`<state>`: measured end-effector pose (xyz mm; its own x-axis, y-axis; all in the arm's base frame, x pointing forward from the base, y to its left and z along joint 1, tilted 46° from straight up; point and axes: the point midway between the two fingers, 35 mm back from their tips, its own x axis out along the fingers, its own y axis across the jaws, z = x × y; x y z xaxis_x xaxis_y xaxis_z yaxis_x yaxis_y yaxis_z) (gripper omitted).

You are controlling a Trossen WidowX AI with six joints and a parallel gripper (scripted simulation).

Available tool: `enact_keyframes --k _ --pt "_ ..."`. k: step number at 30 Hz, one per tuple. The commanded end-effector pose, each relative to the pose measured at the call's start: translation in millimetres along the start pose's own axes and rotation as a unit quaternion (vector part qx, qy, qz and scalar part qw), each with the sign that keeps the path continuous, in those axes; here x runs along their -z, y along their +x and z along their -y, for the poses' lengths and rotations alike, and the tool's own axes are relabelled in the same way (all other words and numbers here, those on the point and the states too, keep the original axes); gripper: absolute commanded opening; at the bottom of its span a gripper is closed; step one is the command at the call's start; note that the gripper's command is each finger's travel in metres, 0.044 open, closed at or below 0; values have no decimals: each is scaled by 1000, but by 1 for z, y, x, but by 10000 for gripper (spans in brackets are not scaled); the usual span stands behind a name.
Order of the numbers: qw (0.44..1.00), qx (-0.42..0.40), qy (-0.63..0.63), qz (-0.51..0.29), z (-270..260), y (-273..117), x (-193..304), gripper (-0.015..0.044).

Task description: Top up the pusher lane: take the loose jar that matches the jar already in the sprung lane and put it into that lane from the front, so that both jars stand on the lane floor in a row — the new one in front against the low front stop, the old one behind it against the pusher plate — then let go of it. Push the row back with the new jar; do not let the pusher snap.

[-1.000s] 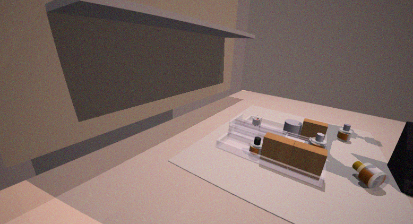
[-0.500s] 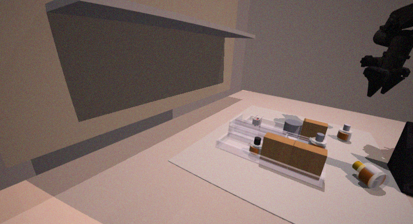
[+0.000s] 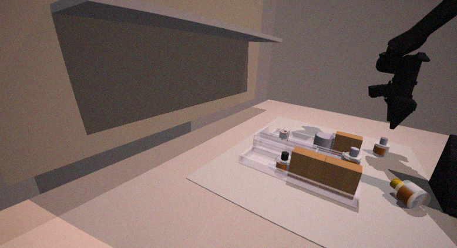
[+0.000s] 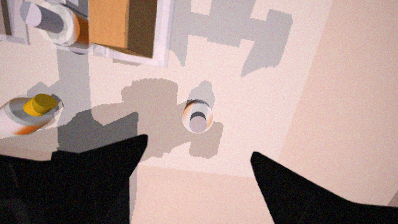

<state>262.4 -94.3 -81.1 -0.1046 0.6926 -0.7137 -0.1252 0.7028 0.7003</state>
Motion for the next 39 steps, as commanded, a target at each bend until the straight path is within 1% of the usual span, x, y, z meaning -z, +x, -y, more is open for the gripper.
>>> enact_keyframes --k 1,4,5,11,15,21,39 --pt "1000 -6 -10 -1 -1 7 -2 440" --pt "1000 -7 -10 -1 -2 35 -2 440" --pt "1000 -7 -10 -1 -2 38 -2 440" --pt "1000 -7 -10 -1 -3 38 -3 440" --pt "1000 -7 -10 -1 -3 53 -3 440" --pt "1000 -7 -10 -1 -3 54 -3 440" --pt "1000 -8 -10 -1 -4 83 -3 440"
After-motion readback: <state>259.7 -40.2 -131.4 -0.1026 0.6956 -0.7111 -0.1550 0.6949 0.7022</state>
